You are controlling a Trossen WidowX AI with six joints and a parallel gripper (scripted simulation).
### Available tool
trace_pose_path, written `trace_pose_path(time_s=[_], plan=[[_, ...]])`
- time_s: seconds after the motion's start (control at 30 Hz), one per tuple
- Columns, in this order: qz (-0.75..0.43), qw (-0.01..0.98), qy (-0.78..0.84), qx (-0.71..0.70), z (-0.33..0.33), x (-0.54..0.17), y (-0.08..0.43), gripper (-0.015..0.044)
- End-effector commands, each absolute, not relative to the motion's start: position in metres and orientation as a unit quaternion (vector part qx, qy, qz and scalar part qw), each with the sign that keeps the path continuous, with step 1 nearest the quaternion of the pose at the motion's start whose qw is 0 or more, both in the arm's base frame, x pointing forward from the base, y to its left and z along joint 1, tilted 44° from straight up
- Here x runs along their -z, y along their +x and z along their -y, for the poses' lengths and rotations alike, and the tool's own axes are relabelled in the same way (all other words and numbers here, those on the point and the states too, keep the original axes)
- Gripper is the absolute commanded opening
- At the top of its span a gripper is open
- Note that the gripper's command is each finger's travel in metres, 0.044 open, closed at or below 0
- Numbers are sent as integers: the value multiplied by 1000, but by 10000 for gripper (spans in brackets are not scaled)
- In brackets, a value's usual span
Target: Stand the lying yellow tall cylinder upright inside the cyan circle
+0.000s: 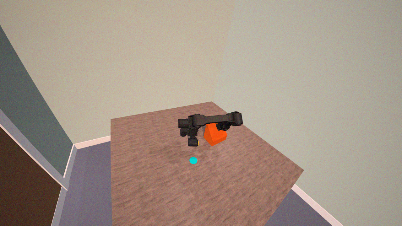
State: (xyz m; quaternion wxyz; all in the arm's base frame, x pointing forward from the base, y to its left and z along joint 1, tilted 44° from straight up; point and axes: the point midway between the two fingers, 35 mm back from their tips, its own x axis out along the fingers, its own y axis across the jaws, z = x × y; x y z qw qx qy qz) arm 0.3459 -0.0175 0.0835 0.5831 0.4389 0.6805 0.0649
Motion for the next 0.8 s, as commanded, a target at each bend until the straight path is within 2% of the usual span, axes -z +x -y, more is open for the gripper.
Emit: trace_pose_path(time_s=[0.0, 0.4, 0.77], plan=[[-678, 586, 437, -74, 8, -95, 346, 105], [-677, 594, 423, -102, -20, -120, 344, 105], [-678, 609, 402, -87, -23, -113, 342, 105]])
